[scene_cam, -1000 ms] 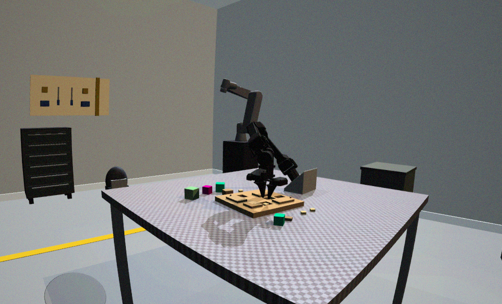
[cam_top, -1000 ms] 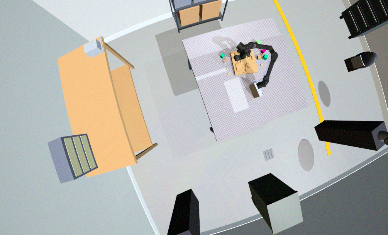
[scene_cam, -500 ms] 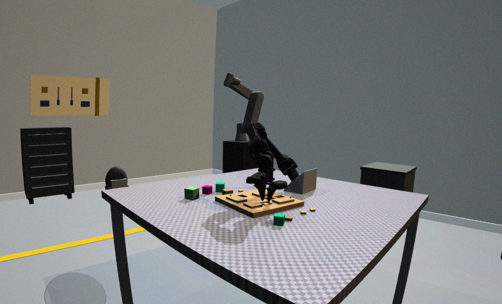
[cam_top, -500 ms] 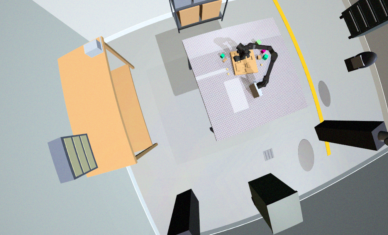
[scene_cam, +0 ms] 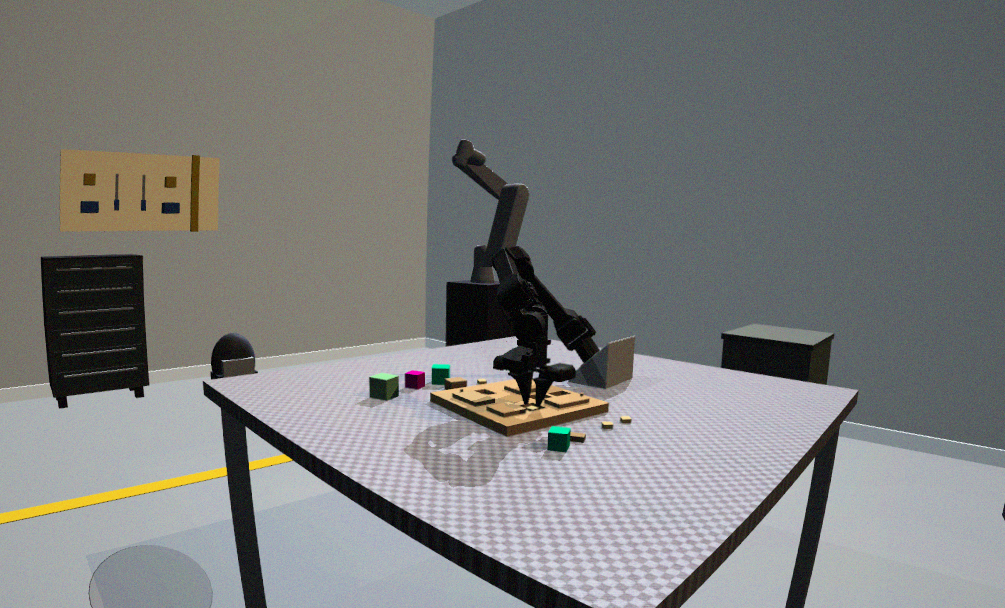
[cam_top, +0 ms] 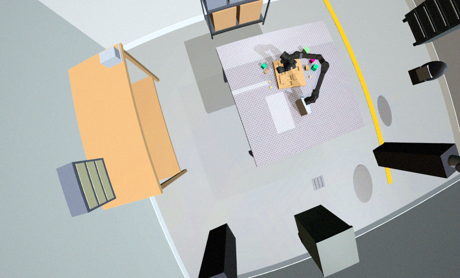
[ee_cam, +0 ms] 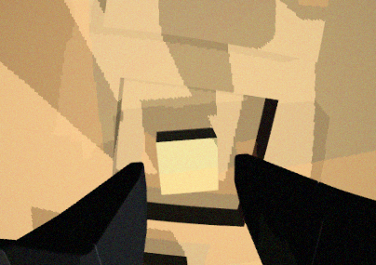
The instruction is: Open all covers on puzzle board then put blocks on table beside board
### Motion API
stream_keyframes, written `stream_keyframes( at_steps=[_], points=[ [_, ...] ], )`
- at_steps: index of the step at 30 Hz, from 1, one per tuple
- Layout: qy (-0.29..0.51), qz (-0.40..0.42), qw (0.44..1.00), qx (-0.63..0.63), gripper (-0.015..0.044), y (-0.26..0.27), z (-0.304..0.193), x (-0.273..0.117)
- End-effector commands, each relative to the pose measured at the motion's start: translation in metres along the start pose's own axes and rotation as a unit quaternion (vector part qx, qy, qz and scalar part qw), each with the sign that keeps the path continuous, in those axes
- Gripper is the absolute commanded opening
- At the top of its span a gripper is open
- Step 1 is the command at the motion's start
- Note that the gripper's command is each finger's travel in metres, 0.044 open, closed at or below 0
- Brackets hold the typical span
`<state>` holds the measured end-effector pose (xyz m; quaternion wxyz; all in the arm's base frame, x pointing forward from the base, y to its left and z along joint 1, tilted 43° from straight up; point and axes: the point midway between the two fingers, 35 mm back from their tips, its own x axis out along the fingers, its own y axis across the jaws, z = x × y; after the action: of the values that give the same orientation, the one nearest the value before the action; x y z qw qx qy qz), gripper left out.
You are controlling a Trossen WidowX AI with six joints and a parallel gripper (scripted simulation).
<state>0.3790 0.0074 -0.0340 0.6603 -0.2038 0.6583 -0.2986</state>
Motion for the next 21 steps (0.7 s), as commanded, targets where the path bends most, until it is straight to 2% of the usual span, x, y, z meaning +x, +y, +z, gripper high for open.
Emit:
stream_keyframes(
  at_steps=[1, 14, 21],
  points=[
    [0.000, -0.003, 1.000, -0.004, 0.0144, -0.0006, -0.0007, 0.0032],
    [-0.001, -0.003, 1.000, -0.004, 0.0144, -0.0007, -0.0008, 0.0111],
    [-0.001, 0.000, 1.000, 0.001, 0.0097, -0.0002, 0.0006, 0.0091]
  ],
)
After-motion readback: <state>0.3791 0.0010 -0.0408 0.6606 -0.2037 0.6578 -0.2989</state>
